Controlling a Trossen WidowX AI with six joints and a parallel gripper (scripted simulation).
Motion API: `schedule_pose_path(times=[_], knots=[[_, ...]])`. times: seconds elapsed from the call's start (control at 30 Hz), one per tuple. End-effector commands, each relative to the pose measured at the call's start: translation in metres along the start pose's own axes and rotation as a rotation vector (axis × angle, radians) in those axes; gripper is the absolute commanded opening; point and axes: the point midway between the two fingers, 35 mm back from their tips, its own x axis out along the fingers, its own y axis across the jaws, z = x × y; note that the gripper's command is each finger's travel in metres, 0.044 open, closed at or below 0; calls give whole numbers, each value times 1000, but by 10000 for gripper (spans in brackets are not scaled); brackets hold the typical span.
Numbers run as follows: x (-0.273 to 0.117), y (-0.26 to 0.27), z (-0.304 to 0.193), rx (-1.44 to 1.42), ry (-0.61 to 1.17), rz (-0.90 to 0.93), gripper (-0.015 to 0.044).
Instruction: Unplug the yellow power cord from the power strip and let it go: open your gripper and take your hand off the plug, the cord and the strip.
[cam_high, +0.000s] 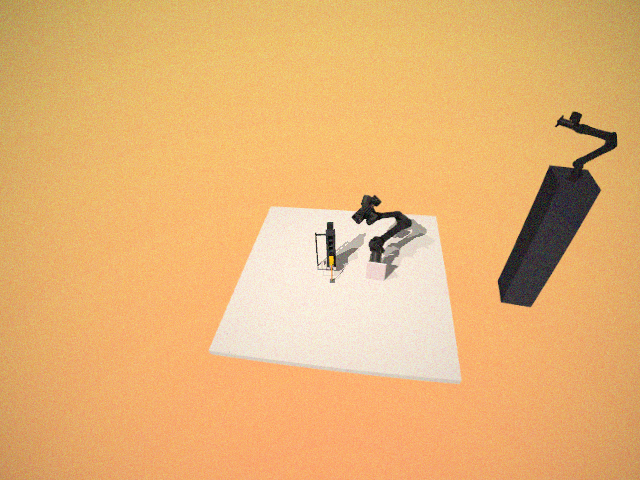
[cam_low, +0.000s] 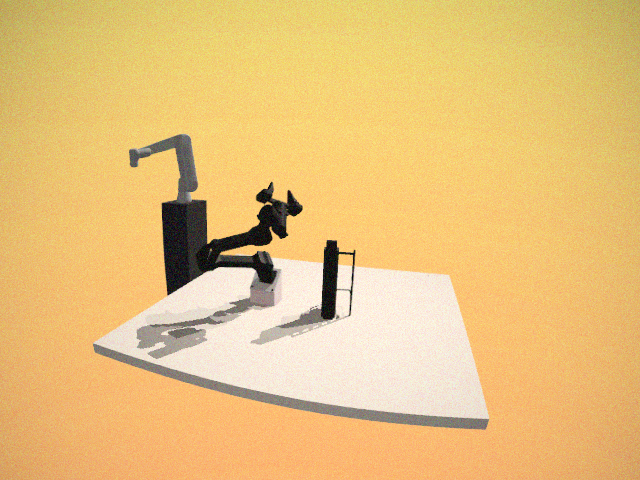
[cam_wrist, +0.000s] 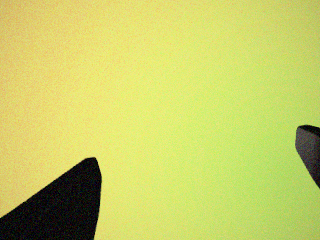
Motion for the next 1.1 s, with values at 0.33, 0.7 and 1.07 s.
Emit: schedule_pose_path(times=[0.33,0.7,1.07], knots=[[5,145,-50,852,332,486,160],[-65,295,8,1437,738,1336,160],[-174,330,75,1207,1042,2412,160]])
